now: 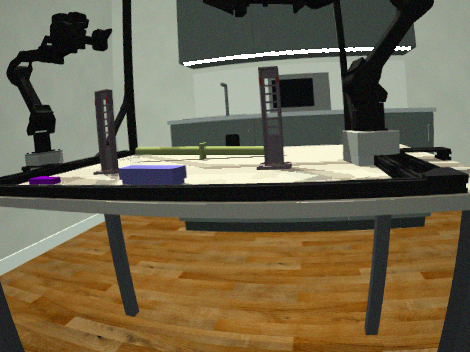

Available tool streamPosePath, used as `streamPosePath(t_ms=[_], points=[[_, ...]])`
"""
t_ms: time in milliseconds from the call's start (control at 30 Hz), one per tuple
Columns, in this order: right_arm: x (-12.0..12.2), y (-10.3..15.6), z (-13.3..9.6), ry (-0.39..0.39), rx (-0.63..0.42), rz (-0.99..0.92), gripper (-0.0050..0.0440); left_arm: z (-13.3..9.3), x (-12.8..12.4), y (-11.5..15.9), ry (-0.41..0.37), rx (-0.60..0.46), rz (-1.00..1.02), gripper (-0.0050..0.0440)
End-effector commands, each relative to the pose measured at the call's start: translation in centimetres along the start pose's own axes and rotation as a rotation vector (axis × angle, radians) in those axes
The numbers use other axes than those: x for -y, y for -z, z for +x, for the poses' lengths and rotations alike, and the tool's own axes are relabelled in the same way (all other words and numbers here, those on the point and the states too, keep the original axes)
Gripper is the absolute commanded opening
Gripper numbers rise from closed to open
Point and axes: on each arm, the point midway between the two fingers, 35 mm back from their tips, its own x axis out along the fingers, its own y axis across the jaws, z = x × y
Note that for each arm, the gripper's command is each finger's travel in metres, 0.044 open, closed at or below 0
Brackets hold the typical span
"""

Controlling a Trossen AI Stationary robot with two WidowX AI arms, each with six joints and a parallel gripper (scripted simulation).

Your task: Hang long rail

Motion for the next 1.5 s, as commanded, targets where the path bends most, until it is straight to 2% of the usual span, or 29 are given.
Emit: streamPosePath(t_ms=[0,533,633,700,800,1033,1100,1167,1267,1467], points=[[0.0,0.0,0.0,0.0,0.0,0.0,0.044,0.0,0.0,0.0,0.0,0.0,0.0,0.044],[0.0,0.0,0.0,0.0,0.0,0.0,0.044,0.0,0.0,0.0,0.0,0.0,0.0,0.044],[-0.9,1.2,1.4,-0.036,-0.088,-0.139,0.044,1.1,1.3,1.5,0.045,-0.082,0.127,0.044],[-2.3,2.9,3.0,-0.103,-0.197,-0.321,0.044,2.2,3.2,3.5,0.123,-0.184,0.307,0.044],[-4.0,4.9,4.5,-0.198,-0.304,-0.519,0.044,3.0,5.4,5.8,0.228,-0.279,0.507,0.044],[-7.7,9.2,6.6,-0.473,-0.46,-0.974,0.044,3.5,10.0,10.7,0.518,-0.42,0.949,0.044],[-7.7,9.2,6.6,-0.473,-0.46,-0.974,0.044,3.5,10.0,10.7,0.518,-0.42,0.949,0.044],[-9.1,10.8,7.0,-0.603,-0.485,-1.164,0.044,3.2,11.6,12.4,0.642,-0.446,1.107,0.044],[-11.0,12.9,7.3,-0.773,-0.513,-1.346,0.044,2.5,13.7,14.6,0.815,-0.459,1.306,0.044],[-14.2,16.5,7.0,-1.137,-0.48,-1.694,0.044,0.6,17.0,18.2,1.179,-0.417,1.659,0.044]])
